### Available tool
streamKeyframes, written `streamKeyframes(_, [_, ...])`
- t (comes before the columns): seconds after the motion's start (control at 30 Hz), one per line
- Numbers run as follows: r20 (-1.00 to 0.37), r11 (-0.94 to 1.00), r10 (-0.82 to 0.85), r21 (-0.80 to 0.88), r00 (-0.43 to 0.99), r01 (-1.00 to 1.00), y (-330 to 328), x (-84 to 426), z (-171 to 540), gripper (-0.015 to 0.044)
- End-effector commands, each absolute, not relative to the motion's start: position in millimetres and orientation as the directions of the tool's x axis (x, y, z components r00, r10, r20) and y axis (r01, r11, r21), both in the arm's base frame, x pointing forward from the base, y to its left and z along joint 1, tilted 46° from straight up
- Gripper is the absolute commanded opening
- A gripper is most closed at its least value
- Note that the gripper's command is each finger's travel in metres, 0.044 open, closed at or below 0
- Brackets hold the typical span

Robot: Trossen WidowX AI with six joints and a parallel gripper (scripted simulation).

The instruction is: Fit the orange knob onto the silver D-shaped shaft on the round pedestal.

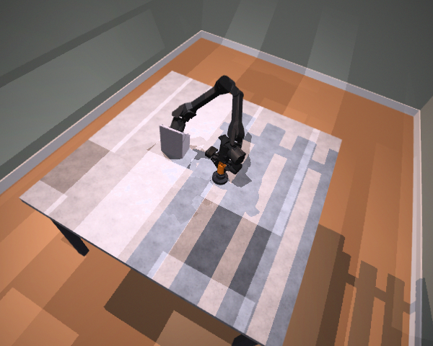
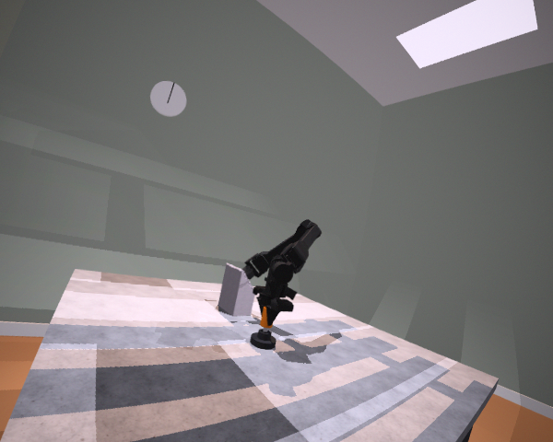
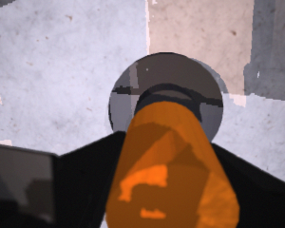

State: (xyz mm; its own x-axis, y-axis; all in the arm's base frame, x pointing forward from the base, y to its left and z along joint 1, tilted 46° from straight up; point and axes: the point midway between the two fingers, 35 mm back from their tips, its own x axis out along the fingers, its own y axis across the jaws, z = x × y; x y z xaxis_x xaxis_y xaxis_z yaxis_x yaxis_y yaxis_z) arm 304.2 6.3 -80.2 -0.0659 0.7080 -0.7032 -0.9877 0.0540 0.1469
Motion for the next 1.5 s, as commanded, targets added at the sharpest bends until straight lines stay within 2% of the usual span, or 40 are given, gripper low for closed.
streamKeyframes(0.0, [-0.705, -0.032, 0.706, 0.054, -0.061, -0.998, 3.8, 304.3, -77.7, 0.0000])
streamKeyframes(1.2, [-0.705, -0.040, 0.706, 0.047, -0.061, -0.998, 4.7, 305.0, -78.4, 0.0000])
streamKeyframes(1.47, [-0.705, -0.186, 0.706, -0.101, -0.061, -0.977, 4.6, 304.4, -77.3, 0.0000])
